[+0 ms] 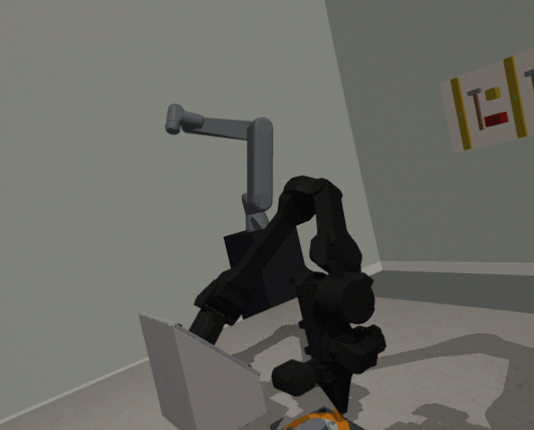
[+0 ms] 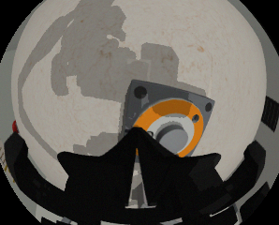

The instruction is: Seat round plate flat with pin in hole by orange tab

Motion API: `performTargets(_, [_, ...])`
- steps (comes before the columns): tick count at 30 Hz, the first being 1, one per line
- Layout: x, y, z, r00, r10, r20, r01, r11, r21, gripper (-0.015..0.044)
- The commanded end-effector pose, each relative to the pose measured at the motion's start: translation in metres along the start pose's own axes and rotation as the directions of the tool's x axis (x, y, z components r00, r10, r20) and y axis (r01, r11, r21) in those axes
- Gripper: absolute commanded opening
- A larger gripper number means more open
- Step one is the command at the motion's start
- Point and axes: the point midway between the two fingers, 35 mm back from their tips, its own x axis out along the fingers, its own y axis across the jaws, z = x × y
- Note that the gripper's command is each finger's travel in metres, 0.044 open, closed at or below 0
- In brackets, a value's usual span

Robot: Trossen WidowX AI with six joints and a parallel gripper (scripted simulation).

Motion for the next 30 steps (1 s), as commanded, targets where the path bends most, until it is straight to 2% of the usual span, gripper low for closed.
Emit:
performTargets(1, [-0.011, 0.0, 0.001, 1.0, 0.0, 0.005, 0.0, 1.0, -0.002, 0.0])
performTargets(8, [-0.046, 0.0, -0.003, 1.0, -0.001, 0.004, 0.001, 1.0, -0.002, 0.0])
performTargets(30, [-0.038, -0.001, -0.003, 1.0, 0.002, 0.002, -0.002, 1.0, 0.006, 0.0])
